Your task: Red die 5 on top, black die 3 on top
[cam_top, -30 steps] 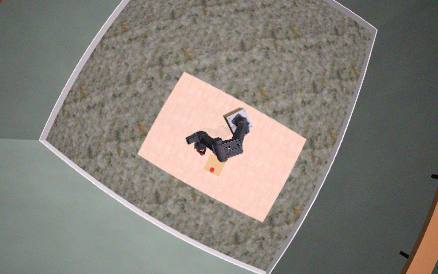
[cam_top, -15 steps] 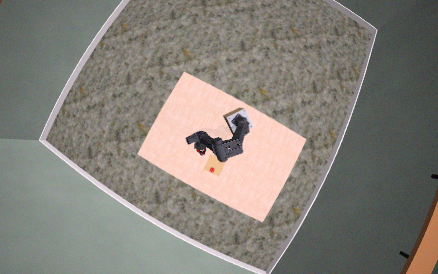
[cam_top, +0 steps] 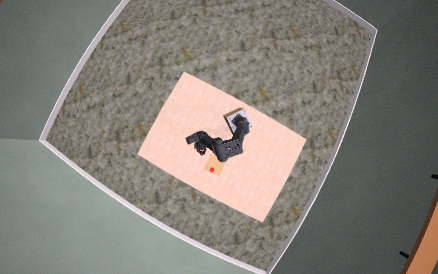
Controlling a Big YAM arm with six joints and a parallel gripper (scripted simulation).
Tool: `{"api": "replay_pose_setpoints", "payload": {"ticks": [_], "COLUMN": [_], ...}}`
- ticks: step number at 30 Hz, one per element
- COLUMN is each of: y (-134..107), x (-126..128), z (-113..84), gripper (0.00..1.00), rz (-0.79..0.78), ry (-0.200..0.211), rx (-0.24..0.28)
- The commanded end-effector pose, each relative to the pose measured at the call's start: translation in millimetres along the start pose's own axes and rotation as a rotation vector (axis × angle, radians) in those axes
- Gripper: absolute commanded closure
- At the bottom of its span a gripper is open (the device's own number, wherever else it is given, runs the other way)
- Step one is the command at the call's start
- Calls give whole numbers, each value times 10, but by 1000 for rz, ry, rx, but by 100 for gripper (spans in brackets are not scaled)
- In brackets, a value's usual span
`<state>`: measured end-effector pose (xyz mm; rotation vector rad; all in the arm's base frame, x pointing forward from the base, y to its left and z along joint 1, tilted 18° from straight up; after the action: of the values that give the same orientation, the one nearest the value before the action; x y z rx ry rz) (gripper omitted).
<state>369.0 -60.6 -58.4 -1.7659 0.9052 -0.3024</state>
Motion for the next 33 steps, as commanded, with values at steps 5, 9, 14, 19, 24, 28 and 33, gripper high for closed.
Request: {"api": "replay_pose_setpoints", "payload": {"ticks": [5,9,14,19,24,28,33], "y": [-44,10,14,47,70,67,61], "x": [13,0,4,9,17,26,32], "z": [37,58,66,91,113,121,119], "gripper": [75,75,75,75,75,75,75], "rz": [-21,-7,-9,-7,-8,-13,-16], "ry": [-1,-5,-5,-5,-5,-3,-2], "rx": [1,-2,-1,-2,-1,0,1]}}
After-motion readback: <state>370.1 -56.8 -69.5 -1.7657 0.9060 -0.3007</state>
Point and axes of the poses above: the point where the finger pads meet when closed, its own z axis out along the fingers, its own x axis across the jaws, y = z × x, the point moved 1 cm from there along -z, back along the fingers, and after that the axes turned 7 degrees about z, right-handed, at the moved point
